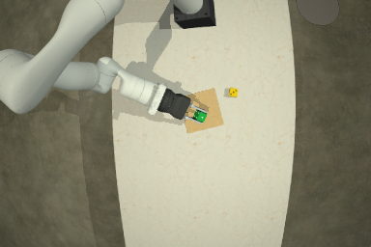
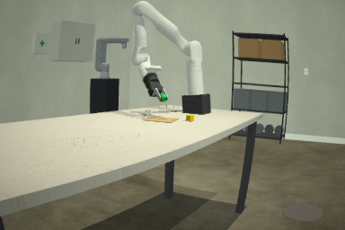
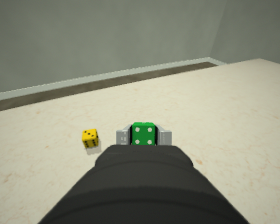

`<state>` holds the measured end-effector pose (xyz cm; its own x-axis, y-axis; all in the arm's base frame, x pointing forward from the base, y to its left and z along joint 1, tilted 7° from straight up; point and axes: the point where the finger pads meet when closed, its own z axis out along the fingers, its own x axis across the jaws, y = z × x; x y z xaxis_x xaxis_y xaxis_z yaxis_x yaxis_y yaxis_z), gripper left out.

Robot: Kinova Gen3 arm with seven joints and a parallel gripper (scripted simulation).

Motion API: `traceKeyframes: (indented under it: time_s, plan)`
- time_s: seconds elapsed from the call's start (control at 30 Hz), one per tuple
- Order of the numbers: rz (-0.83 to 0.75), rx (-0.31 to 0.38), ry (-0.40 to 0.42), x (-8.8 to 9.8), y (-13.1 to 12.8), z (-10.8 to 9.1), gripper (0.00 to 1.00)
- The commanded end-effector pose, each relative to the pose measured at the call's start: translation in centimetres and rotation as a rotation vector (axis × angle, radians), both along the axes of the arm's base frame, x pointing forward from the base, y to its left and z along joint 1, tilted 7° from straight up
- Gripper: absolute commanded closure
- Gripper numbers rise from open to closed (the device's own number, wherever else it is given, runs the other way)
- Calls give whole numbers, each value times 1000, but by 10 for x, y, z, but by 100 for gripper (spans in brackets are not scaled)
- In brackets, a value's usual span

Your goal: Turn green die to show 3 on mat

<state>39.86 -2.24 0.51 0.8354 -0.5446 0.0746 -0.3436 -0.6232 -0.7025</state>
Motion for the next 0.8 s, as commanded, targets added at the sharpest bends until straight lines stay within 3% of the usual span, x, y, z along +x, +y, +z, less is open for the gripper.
traceKeyframes:
  time_s: [0.0, 0.37, 0.77]
  plan:
    - [-17, 65, -23, -5, -6, -7, 43]
    - [-8, 160, -86, -5, -6, -8, 43]
    - [-8, 176, -97, -5, -6, -7, 43]
